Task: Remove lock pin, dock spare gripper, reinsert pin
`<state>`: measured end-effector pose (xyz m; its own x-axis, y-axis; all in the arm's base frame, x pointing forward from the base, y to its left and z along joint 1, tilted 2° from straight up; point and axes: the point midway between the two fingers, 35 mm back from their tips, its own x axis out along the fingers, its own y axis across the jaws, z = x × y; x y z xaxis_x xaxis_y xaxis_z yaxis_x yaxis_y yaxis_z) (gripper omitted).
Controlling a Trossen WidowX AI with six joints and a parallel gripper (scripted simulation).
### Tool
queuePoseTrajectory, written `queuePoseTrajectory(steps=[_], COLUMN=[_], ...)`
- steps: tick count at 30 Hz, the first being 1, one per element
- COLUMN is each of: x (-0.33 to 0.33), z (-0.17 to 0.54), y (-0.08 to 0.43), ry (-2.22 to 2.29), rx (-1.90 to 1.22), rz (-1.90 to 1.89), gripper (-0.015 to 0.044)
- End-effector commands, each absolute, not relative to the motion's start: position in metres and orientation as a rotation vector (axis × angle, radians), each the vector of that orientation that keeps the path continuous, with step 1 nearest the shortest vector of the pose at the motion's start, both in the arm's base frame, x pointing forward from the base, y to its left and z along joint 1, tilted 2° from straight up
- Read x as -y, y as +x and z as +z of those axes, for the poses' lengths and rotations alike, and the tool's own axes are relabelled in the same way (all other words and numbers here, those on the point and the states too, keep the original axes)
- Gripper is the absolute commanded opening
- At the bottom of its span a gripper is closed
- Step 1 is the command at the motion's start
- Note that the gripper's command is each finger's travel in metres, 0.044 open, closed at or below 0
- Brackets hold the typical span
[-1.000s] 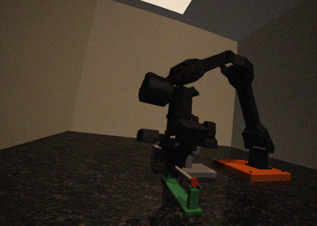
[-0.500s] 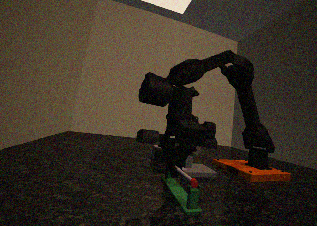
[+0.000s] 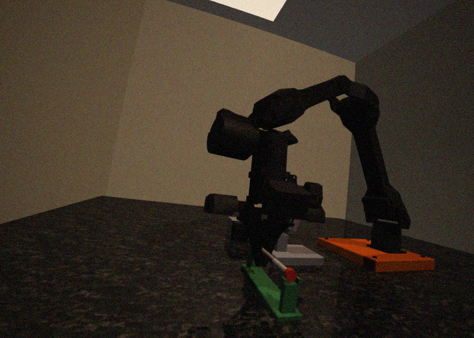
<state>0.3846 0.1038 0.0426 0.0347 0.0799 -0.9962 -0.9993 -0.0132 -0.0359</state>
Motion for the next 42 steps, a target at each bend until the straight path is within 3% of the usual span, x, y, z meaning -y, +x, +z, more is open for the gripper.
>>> queuePoseTrajectory(steps=[1,3,20,42], x=[-0.104,-0.104,-0.104,-0.104], z=[0.042,0.042,0.056,0.108], y=[0.385,0.385,0.383,0.379], ry=[-1.177,-1.177,-1.176,-1.175], rx=[-1.118,-1.118,-1.122,-1.130], rz=[1.231,1.231,1.234,1.243], gripper=[0.0000,0.0000,0.0440,0.0440])
